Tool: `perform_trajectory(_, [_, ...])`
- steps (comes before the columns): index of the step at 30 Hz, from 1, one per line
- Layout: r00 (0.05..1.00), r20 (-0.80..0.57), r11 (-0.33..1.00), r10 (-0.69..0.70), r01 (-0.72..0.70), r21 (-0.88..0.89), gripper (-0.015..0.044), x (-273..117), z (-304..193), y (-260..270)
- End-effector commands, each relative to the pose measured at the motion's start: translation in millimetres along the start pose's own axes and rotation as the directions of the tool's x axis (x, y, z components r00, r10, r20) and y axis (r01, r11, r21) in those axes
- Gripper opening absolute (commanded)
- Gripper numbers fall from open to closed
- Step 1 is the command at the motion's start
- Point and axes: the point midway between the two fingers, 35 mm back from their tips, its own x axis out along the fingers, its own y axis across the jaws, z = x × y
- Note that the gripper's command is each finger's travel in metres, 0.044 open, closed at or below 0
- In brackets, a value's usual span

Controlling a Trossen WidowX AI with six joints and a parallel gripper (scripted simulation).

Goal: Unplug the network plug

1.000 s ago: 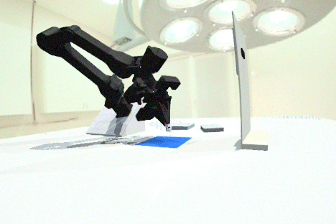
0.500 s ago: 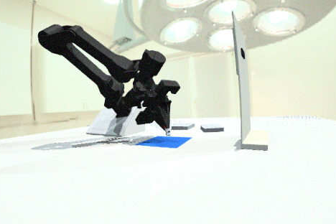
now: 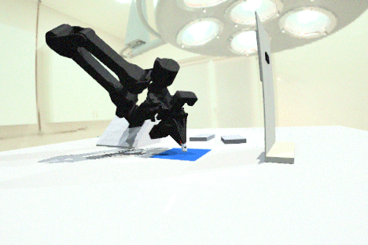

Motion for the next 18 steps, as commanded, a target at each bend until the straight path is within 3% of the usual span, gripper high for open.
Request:
perform_trajectory(1, [1.000, -0.003, 1.000, 0.001, -0.001, -0.004, 0.0000, 1.9, 0.5, -2.3])
perform_trajectory(18, [1.000, 0.002, 1.000, 0.002, -0.002, -0.002, 0.0000, 5.0, 1.9, -3.9])
